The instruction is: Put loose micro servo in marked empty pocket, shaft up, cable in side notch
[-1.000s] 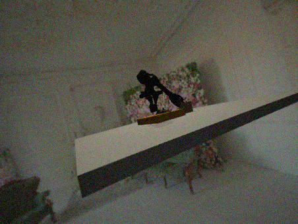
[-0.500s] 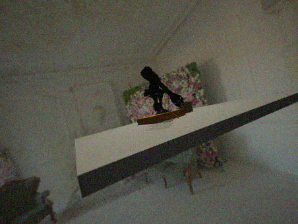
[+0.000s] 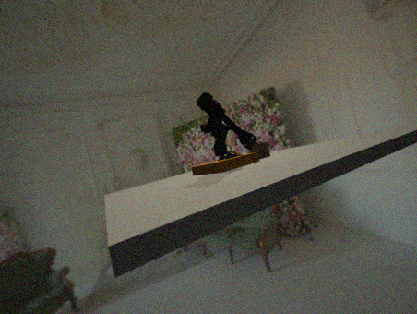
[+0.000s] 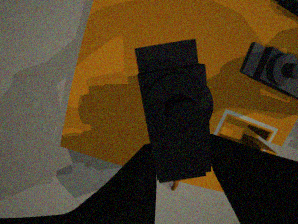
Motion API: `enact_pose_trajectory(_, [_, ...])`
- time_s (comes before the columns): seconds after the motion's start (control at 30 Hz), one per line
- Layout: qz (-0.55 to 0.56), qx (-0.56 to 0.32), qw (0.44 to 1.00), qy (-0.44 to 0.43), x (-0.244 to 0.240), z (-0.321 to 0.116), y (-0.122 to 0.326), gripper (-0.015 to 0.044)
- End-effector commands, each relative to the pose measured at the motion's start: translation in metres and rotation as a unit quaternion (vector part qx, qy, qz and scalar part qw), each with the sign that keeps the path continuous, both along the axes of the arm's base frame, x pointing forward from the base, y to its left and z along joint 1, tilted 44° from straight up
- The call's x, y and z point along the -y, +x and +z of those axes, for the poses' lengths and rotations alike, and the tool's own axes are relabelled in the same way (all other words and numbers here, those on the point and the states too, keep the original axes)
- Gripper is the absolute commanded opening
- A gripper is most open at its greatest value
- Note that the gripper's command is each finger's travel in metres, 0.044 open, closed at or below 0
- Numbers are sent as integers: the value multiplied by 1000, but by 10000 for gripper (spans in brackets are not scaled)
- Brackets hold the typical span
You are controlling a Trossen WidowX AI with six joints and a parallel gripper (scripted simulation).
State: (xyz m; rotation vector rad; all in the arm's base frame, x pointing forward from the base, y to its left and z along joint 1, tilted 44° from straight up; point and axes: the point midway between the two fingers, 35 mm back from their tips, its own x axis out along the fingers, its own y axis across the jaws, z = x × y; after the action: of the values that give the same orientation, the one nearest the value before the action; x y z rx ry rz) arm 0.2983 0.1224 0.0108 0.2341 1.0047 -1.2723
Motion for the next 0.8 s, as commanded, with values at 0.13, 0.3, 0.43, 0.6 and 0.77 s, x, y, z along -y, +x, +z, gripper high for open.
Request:
enact_pose_trajectory(0.13, [106,-93,990,10,-3,1,1,0])
enact_pose_trajectory(0.3, [167,-150,974,13,-3,1,1,0])
enact_pose_trajectory(0.43, [216,-195,957,16,-3,1,1,0])
enact_pose_trajectory(0.6, [275,-250,928,19,-3,1,1,0])
enact_pose_trajectory(0.77, [332,-303,893,22,-3,1,1,0])
